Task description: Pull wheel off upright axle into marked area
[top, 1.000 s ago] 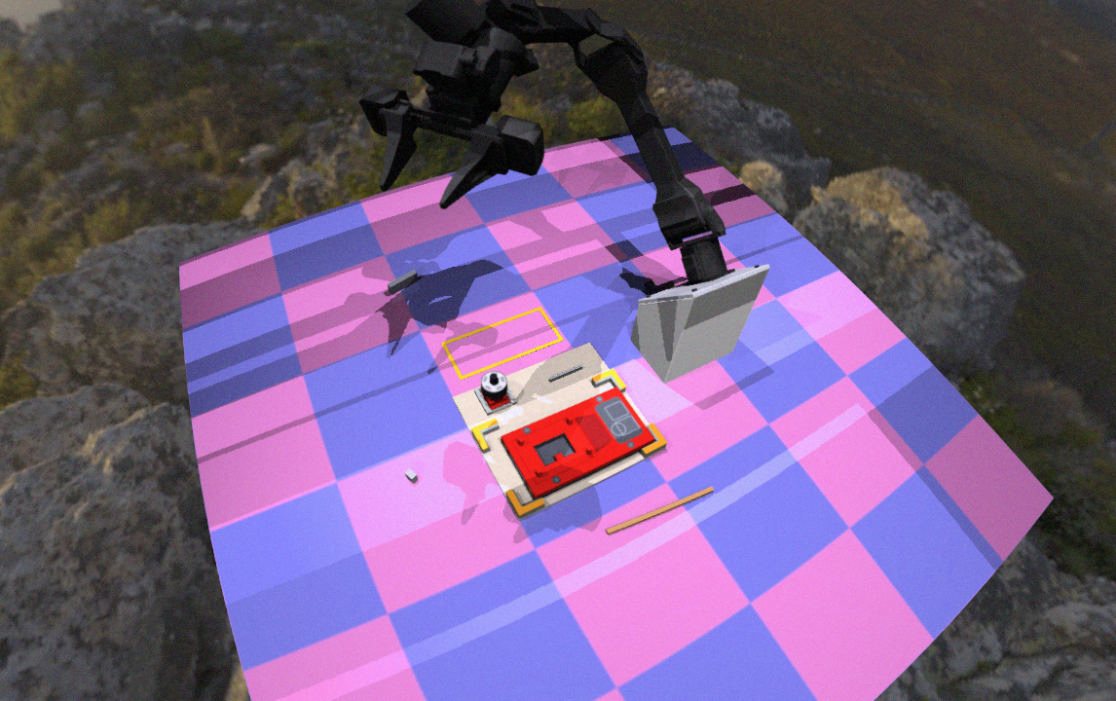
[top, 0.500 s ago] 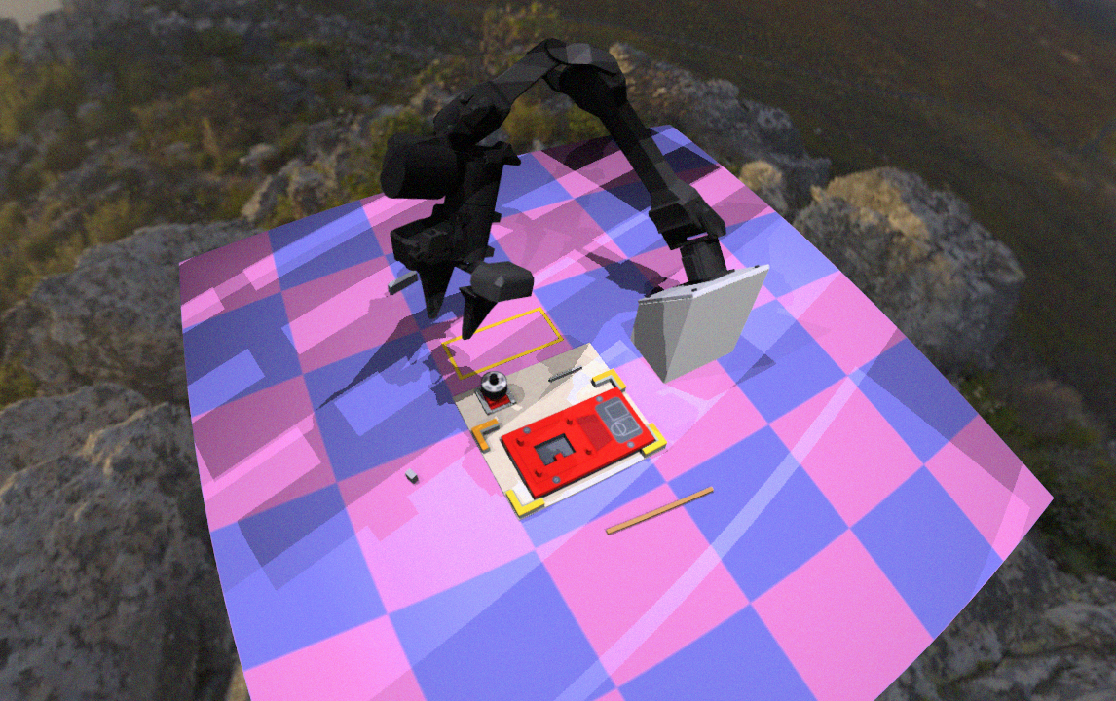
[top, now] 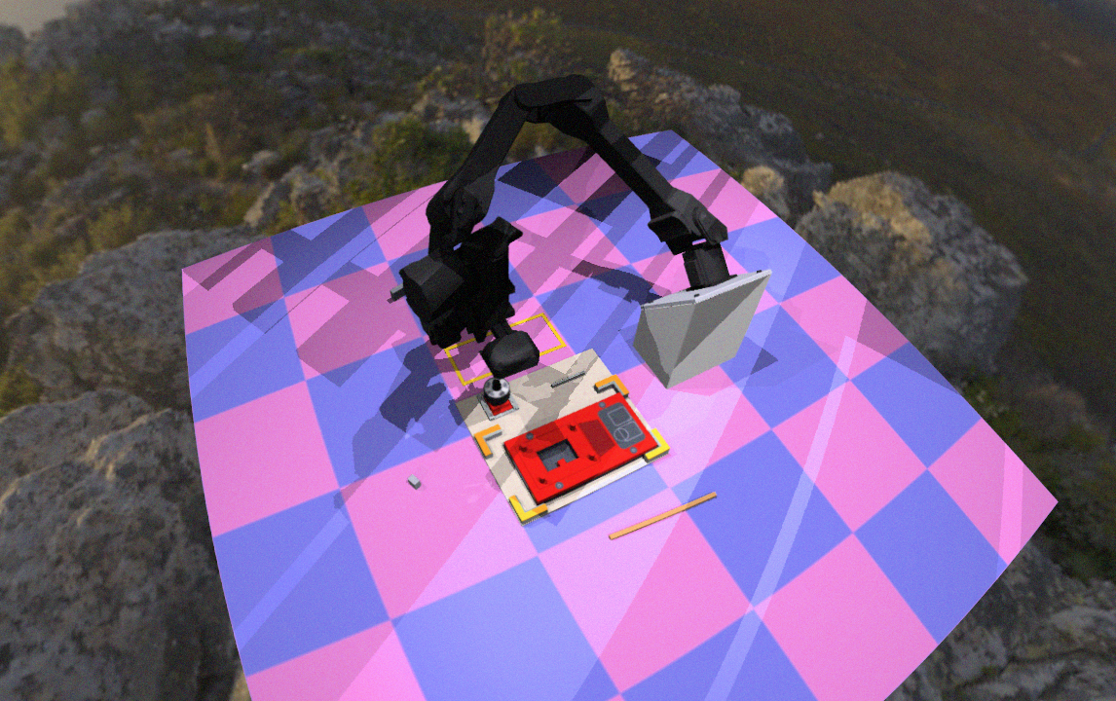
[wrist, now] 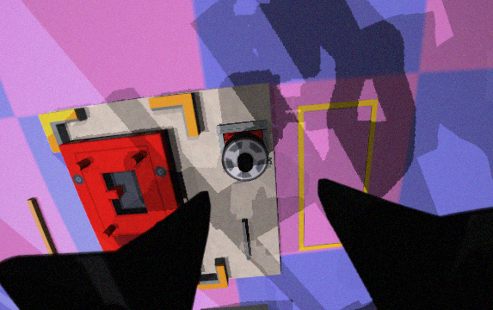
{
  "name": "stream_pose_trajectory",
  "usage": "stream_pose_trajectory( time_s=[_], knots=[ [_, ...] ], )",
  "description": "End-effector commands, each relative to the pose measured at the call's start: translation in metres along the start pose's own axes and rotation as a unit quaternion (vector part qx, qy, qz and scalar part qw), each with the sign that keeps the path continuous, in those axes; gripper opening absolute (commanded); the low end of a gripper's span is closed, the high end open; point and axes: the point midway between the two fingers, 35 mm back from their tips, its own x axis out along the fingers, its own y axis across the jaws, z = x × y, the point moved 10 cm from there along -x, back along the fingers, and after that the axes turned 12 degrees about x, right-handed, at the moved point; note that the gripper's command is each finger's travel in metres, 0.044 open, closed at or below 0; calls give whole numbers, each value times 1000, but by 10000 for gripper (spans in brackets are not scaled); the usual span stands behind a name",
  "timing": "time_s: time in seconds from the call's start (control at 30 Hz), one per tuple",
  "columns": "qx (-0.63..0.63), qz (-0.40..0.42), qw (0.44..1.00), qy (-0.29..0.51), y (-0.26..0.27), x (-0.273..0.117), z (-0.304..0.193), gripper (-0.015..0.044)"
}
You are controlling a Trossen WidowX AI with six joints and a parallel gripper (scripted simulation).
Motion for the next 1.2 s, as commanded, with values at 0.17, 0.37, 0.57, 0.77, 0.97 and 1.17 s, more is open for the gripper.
stream_pose_trajectory(
  time_s=[0.17, 0.37, 0.57, 0.77, 0.97, 1.17],
  knots=[
    [0, -6, 1000, 2, 12, 2, -8, 300],
    [0, -6, 1000, 2, 12, 6, -8, 300],
    [0, -5, 1000, 2, 13, 42, -6, 300],
    [0, -7, 1000, 1, 9, 76, -7, 300],
    [4, -5, 1000, 4, 7, 74, -6, 221],
    [4, -5, 1000, 4, 7, 74, -6, 181]
  ],
)
